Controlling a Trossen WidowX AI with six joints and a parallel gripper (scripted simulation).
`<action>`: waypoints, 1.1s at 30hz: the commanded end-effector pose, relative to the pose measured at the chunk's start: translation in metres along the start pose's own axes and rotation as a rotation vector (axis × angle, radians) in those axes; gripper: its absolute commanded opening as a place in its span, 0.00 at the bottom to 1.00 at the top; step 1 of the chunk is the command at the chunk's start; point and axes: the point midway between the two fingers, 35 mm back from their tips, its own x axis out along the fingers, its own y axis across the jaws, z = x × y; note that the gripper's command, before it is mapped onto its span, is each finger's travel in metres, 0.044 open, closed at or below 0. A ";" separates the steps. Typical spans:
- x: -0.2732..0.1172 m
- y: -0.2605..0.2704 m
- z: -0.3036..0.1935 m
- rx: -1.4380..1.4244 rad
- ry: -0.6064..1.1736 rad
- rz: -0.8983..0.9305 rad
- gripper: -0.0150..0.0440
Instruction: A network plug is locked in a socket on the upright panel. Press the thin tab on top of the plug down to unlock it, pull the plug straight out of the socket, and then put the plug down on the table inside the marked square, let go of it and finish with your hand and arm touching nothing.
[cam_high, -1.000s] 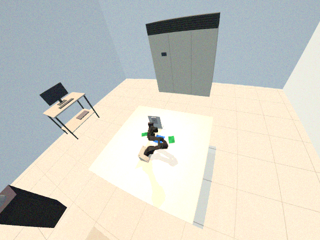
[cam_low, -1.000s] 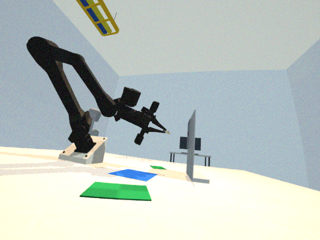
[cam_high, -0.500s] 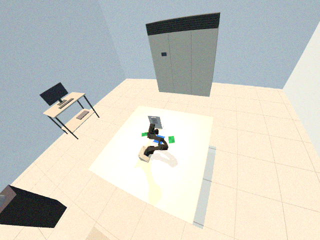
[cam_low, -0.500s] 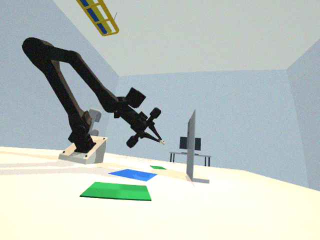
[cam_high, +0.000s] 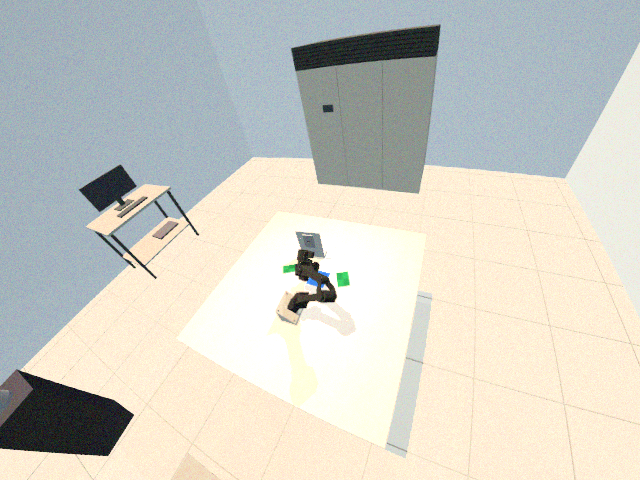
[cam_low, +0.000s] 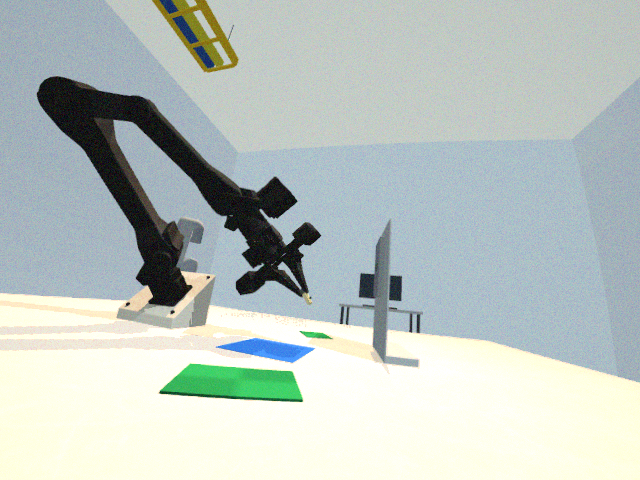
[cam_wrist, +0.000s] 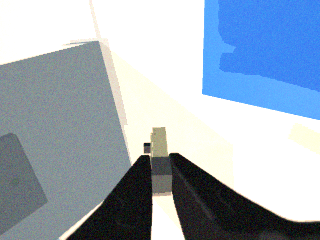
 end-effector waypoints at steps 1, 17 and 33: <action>-0.003 -0.005 0.010 0.023 -0.052 -0.042 0.25; -0.017 -0.020 0.046 0.064 -0.227 -0.146 0.25; -0.003 -0.029 0.046 0.066 -0.222 -0.151 0.25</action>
